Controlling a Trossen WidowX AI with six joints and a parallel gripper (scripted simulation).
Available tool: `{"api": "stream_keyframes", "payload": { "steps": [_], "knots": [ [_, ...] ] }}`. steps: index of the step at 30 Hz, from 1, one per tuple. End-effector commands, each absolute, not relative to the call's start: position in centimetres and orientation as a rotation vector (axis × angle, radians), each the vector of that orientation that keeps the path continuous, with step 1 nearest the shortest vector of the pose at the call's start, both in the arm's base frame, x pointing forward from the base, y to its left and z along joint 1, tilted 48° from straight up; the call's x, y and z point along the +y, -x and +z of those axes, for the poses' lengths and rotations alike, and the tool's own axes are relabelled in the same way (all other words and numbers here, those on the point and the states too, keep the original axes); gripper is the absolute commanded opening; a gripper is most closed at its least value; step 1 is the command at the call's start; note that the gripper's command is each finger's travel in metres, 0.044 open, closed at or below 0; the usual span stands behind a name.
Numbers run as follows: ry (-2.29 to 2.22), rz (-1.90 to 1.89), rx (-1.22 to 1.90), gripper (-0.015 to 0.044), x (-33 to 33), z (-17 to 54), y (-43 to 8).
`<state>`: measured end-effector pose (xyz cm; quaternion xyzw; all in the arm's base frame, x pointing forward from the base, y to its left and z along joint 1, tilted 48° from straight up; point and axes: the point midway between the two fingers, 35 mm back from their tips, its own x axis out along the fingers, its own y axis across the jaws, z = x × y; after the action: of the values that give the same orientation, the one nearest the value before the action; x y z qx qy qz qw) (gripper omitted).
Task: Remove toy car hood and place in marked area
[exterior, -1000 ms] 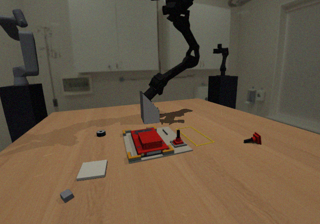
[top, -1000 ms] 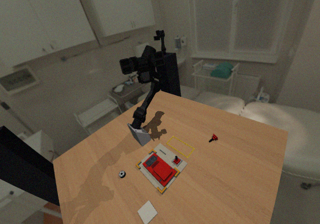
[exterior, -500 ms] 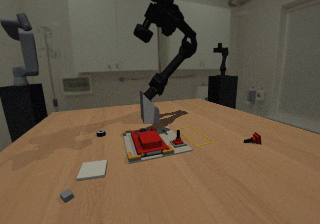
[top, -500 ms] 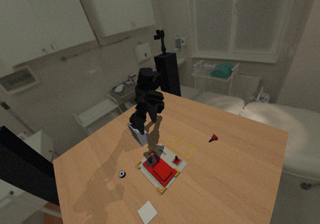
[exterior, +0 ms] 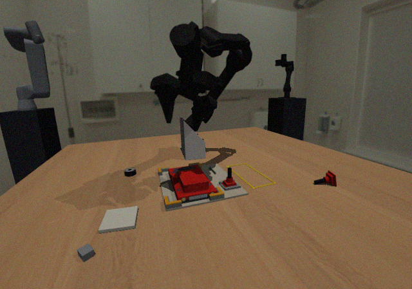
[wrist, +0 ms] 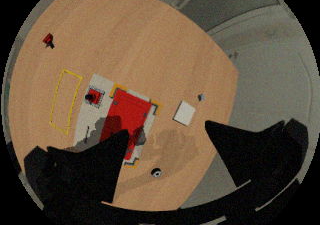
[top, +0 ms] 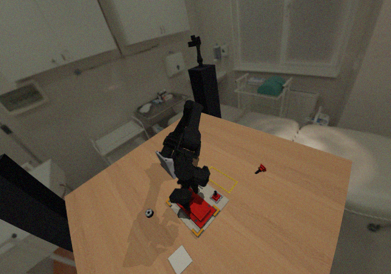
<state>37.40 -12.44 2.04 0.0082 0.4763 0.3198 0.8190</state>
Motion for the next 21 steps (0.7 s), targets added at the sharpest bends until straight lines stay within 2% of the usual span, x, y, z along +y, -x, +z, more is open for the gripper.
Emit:
{"api": "stream_keyframes", "payload": {
  "steps": [1,5,21],
  "knots": [
    [-0.335,0.706,1.21,0.044,-8.1,-0.8,-36.2],
    [-0.599,0.687,1.41,0.044,-4.7,-2.8,-34.6],
    [-0.61,0.685,1.42,0.044,-4.0,-3.3,-34.7]
  ]
}}
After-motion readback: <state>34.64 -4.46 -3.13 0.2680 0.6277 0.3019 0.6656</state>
